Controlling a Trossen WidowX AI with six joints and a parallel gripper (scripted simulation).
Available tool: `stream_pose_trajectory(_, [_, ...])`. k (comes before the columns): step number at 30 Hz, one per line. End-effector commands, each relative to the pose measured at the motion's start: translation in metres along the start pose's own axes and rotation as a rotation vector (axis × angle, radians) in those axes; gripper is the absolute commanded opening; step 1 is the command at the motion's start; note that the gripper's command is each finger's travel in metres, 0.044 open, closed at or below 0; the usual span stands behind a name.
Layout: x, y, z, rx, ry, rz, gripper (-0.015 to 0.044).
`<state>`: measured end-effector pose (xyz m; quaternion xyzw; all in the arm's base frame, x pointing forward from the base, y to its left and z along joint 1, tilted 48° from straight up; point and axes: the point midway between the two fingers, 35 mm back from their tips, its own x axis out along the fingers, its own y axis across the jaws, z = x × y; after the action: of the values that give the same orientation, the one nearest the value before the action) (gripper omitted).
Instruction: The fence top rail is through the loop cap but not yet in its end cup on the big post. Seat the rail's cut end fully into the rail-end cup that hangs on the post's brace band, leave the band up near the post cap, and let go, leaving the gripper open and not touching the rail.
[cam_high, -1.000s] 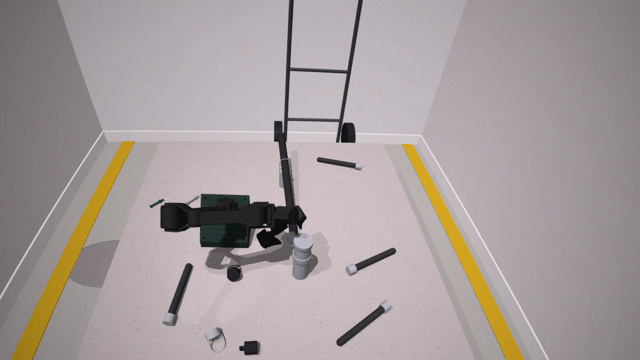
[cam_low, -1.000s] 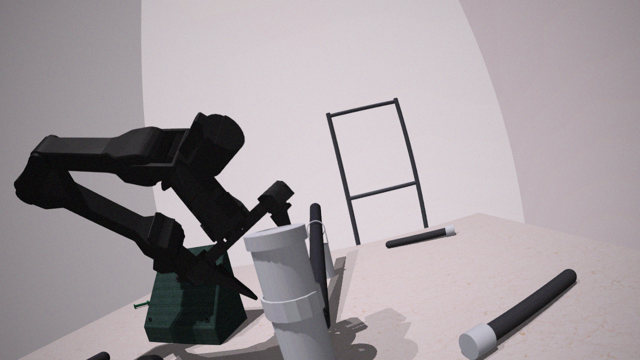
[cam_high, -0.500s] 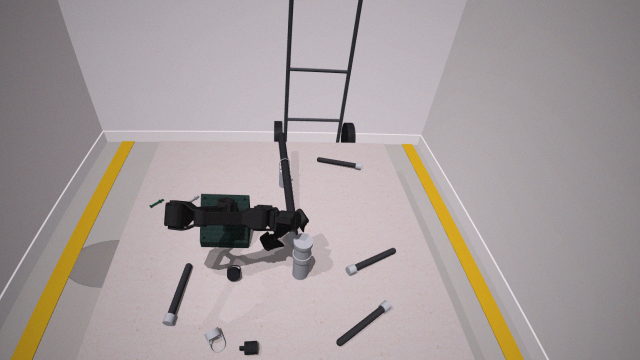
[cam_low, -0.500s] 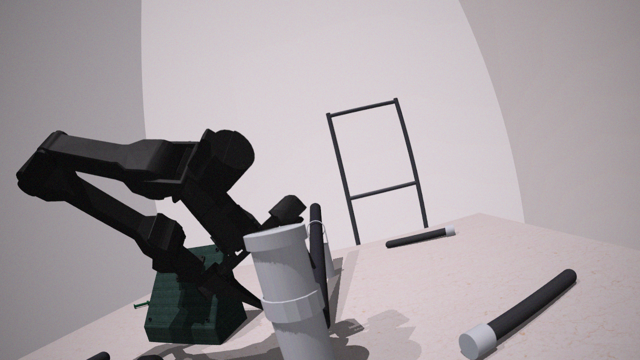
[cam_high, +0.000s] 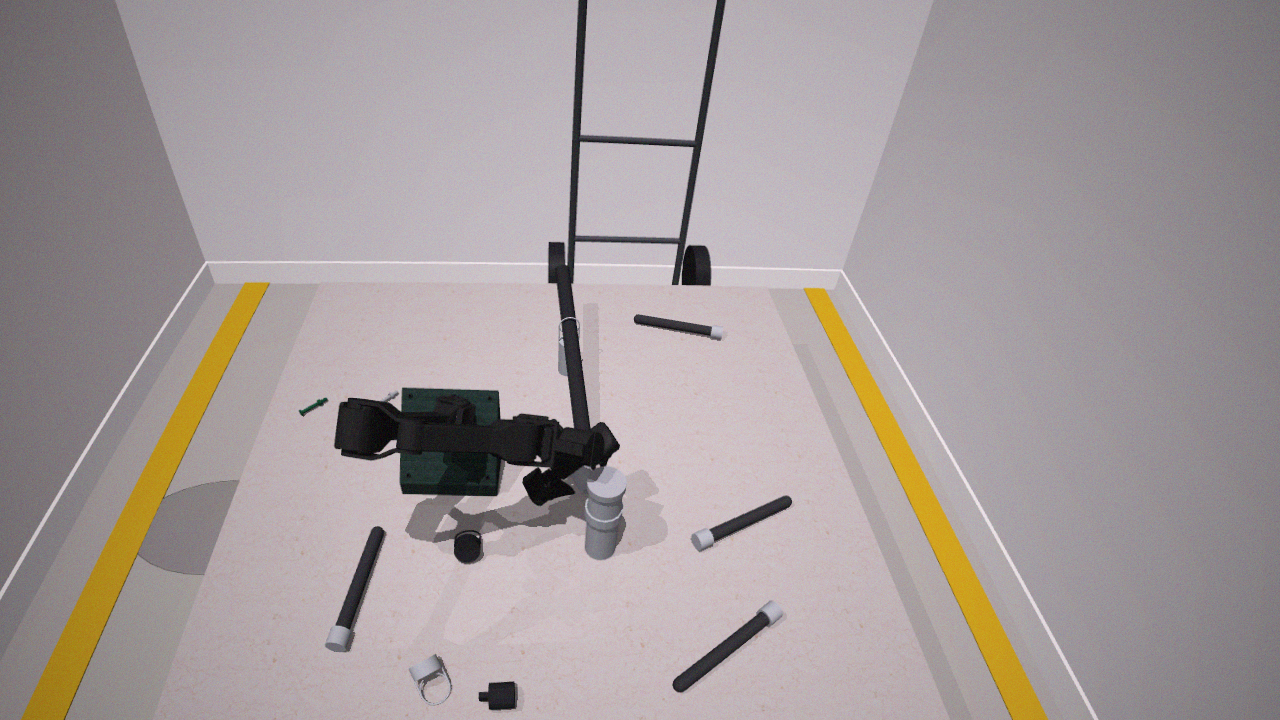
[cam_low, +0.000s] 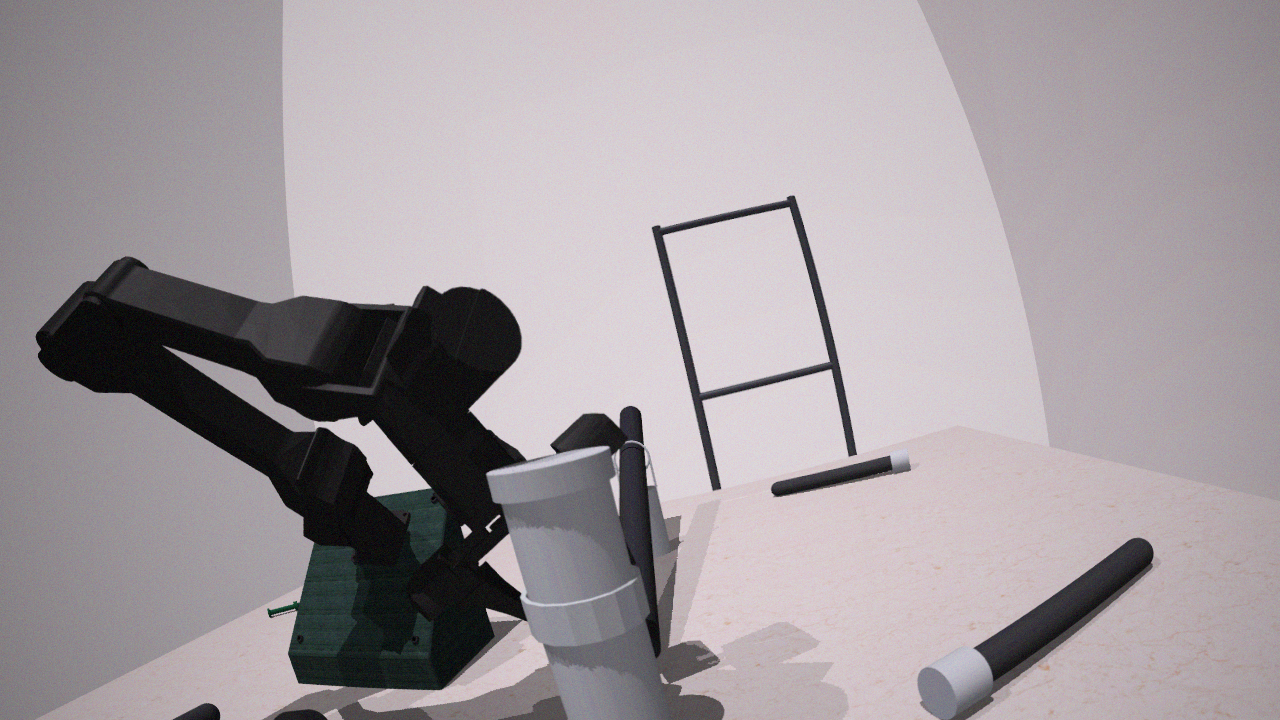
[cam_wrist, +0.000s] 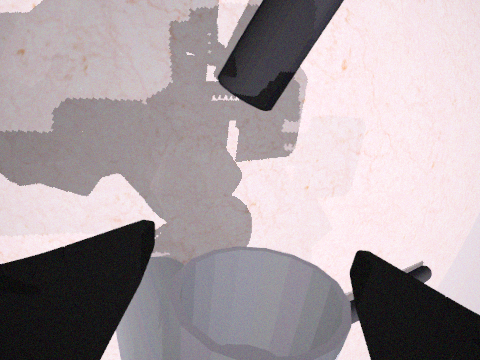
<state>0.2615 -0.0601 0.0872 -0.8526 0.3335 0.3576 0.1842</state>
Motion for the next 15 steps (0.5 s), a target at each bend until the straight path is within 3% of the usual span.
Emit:
stream_pose_trajectory(1, [0.0009,-0.0008,0.0007,-0.005,-0.004,-0.005,0.0256])
stream_pose_trajectory(7, [0.0009,-0.0008,0.0007,-0.005,-0.004,-0.005,0.0099])
stream_pose_trajectory(10, [0.0009,-0.0008,0.0007,-0.005,-0.004,-0.005,0.0079])
stream_pose_trajectory(13, [0.0018,-0.0024,0.0006,0.012,0.006,-0.005,0.0000])
stream_pose_trajectory(15, [0.0027,-0.0040,0.0006,0.030,0.016,-0.005,0.0000])
